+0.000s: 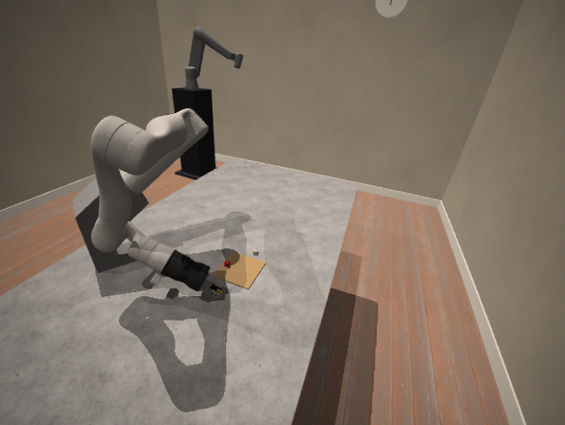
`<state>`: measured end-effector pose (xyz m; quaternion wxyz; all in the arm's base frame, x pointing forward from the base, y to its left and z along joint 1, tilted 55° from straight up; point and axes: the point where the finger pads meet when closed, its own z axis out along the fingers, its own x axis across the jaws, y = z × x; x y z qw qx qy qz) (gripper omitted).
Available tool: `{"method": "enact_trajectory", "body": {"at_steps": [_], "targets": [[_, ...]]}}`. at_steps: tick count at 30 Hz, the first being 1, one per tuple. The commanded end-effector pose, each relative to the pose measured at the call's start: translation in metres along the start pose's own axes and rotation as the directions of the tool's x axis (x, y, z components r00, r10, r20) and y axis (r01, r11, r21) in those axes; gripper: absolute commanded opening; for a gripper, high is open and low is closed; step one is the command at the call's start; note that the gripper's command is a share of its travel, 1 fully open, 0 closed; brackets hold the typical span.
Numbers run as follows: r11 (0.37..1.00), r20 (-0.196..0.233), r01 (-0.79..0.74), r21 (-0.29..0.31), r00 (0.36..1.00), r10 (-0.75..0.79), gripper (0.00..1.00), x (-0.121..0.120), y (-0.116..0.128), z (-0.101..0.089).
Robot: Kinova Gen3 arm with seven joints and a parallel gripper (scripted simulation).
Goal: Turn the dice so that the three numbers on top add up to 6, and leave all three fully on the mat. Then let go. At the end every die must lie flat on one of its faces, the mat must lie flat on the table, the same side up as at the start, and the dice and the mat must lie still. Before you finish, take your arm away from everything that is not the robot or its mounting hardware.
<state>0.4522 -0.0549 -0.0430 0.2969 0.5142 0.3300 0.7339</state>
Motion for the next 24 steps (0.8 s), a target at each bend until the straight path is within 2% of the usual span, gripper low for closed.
{"method": "enact_trajectory", "body": {"at_steps": [1,24], "targets": [[1.000,0.000,0.001,-0.001,1.000,-0.001,0.34,-0.0004,0.0007,-0.0001],[1.000,0.000,0.001,-0.001,1.000,-0.001,0.34,-0.0004,-0.0041,0.0025]]}}
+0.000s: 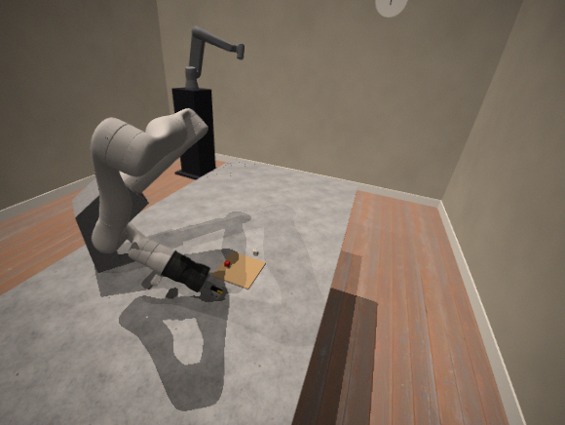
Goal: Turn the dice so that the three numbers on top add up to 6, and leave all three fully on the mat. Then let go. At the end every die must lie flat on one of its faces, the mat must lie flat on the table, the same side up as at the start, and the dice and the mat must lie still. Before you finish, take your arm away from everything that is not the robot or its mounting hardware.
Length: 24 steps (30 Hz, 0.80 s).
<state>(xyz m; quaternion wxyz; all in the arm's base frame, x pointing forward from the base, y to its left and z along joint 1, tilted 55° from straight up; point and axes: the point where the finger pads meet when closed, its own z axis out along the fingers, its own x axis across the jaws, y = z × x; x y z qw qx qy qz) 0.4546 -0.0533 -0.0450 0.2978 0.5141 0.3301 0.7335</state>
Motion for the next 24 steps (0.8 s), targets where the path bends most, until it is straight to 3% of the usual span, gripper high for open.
{"method": "enact_trajectory", "body": {"at_steps": [1,24], "targets": [[1.000,0.000,-0.001,0.000,1.000,0.001,0.34,0.0002,-0.0019,0.0008],[1.000,0.000,-0.001,0.000,1.000,0.001,0.34,0.0002,-0.0060,0.0030]]}}
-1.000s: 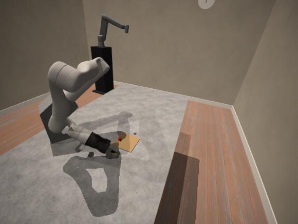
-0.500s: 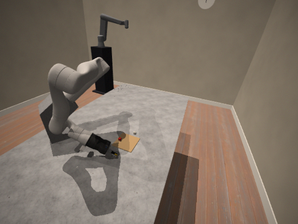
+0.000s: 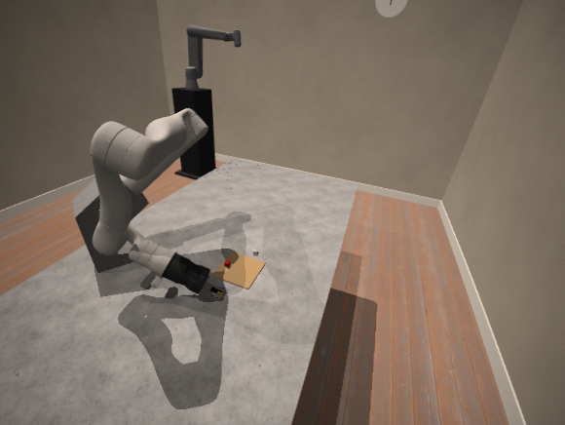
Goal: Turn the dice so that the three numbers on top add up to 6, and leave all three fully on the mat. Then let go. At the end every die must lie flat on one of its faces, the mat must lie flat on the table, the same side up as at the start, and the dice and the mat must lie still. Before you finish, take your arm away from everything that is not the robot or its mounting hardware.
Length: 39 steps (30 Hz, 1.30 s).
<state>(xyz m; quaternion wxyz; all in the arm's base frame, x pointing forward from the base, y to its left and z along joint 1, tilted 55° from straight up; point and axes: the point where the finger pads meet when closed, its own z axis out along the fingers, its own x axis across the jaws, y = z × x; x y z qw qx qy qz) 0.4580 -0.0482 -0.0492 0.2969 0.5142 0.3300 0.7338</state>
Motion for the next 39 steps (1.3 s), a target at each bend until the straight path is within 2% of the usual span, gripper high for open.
{"method": "enact_trajectory", "body": {"at_steps": [1,26,27,29,30,32,33,35,36,39], "targets": [[1.000,0.000,0.001,-0.001,1.000,-0.001,0.34,-0.0004,0.0007,-0.0001],[1.000,0.000,0.001,-0.001,1.000,-0.001,0.34,-0.0004,0.0007,-0.0001],[1.000,0.000,0.001,-0.001,1.000,-0.001,0.40,-0.0004,0.0007,-0.0001],[1.000,0.000,0.001,-0.001,1.000,-0.001,0.40,-0.0004,0.0007,-0.0001],[1.000,0.000,0.001,-0.001,1.000,-0.001,0.46,-0.0004,0.0007,-0.0001],[1.000,0.000,0.001,-0.001,1.000,-0.001,0.46,-0.0004,0.0007,-0.0001],[1.000,0.000,0.001,-0.001,1.000,-0.001,0.52,-0.0004,0.0007,-0.0001],[1.000,0.000,0.001,-0.001,1.000,-0.001,0.52,-0.0004,0.0007,-0.0001],[1.000,0.000,0.001,-0.001,1.000,-0.001,0.58,-0.0004,0.0007,-0.0001],[1.000,0.000,0.001,-0.001,1.000,-0.001,0.58,-0.0004,0.0007,-0.0001]]}}
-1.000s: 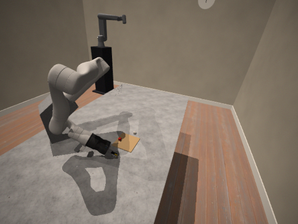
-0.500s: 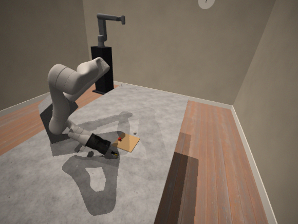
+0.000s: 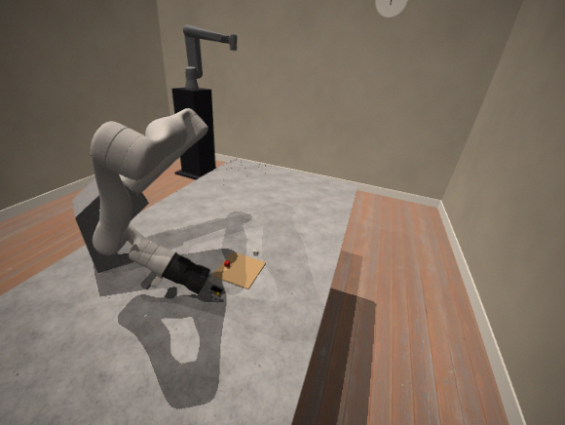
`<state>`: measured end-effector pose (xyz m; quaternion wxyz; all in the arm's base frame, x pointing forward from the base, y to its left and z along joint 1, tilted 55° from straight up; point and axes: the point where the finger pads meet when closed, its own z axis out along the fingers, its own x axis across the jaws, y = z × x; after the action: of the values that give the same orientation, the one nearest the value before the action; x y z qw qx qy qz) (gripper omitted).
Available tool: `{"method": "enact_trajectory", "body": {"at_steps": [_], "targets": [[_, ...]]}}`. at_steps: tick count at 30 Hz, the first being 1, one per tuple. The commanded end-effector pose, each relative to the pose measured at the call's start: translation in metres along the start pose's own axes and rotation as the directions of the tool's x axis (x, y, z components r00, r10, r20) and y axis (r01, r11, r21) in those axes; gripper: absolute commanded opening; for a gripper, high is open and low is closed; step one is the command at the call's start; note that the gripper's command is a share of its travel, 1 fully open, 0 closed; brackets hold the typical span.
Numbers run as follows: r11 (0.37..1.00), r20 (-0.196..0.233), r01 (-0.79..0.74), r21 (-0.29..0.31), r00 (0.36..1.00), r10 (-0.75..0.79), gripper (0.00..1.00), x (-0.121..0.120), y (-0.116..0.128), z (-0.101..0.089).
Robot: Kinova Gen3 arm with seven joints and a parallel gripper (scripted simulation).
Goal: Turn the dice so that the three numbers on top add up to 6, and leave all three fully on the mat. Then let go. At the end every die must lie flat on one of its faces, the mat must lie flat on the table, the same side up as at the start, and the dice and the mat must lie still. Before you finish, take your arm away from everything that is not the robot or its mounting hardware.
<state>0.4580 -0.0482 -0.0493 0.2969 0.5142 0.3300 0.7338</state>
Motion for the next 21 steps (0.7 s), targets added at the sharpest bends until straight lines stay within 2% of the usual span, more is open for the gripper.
{"method": "enact_trajectory", "body": {"at_steps": [1,2,21], "targets": [[1.000,0.000,0.001,-0.001,1.000,-0.001,0.58,-0.0005,0.0007,0.0000],[1.000,0.000,0.001,-0.001,1.000,-0.001,0.64,-0.0005,0.0007,0.0000],[1.000,0.000,0.001,-0.001,1.000,-0.001,0.64,-0.0005,0.0007,0.0000]]}}
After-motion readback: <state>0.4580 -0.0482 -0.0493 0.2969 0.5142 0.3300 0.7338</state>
